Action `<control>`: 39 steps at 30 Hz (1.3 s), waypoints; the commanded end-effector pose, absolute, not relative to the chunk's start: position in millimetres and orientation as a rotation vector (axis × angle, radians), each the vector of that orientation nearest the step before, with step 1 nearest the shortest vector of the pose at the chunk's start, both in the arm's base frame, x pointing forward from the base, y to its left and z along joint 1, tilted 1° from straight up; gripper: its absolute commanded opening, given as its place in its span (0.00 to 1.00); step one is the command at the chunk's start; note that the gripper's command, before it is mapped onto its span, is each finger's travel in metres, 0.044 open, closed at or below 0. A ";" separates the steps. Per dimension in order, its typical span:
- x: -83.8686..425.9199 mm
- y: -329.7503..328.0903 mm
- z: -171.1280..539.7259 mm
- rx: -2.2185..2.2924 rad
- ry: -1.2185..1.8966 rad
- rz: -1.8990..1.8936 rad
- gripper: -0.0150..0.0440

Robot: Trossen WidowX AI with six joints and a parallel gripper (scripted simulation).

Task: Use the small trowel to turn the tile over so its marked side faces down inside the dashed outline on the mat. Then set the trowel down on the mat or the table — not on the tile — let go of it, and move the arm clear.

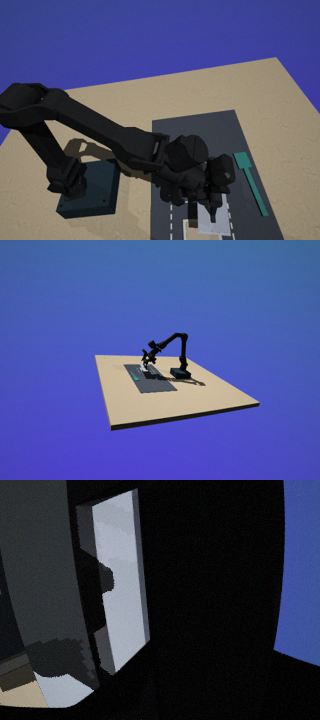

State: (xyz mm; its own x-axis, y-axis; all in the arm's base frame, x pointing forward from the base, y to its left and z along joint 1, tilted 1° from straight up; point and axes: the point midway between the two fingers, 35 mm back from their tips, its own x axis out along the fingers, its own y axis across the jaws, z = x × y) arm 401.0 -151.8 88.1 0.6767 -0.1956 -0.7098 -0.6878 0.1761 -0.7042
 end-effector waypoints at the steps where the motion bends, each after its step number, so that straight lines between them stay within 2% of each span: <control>1: 403.9 -175.4 93.9 -1.389 0.796 0.394 0.25; 20: 382.5 -276.0 83.7 -1.405 0.779 0.407 0.25; 39: 329.5 -374.4 73.1 -1.446 0.734 0.375 0.25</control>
